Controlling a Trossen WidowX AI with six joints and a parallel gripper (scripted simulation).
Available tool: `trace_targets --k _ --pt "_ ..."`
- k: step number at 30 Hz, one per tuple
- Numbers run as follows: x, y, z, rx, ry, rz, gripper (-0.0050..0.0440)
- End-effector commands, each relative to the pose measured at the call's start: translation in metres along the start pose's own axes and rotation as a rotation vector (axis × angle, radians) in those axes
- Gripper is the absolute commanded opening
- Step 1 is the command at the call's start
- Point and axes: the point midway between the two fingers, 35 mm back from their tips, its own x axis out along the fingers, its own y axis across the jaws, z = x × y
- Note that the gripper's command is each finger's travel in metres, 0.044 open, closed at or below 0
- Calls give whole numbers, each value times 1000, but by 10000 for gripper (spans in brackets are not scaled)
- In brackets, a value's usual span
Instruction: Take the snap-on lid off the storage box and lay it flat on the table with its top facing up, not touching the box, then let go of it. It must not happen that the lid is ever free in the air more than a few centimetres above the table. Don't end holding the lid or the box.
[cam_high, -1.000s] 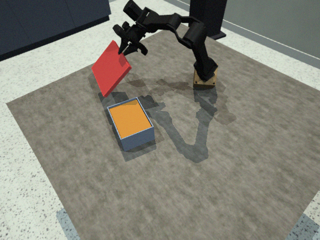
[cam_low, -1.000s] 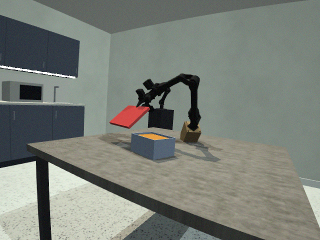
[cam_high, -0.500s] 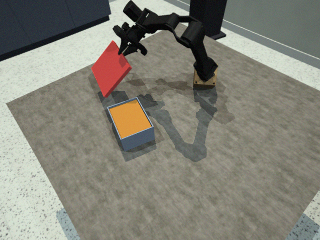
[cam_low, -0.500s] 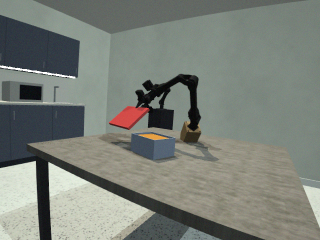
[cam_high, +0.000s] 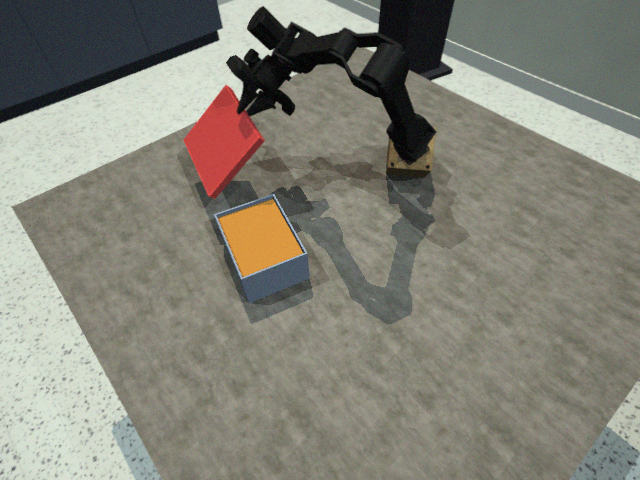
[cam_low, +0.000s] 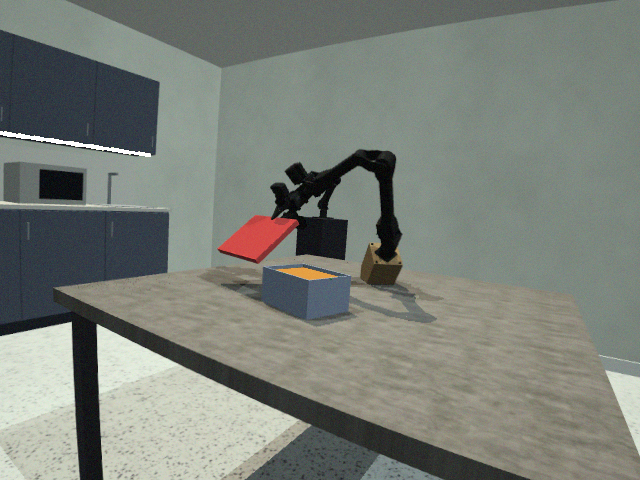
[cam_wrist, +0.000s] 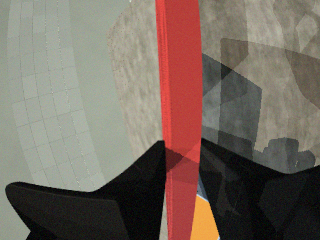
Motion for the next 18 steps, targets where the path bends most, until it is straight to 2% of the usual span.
trace_targets --k 1,18 --pt "3 -5 0 7 -2 0 -50" --pt "12 -15 0 7 -2 0 -50"
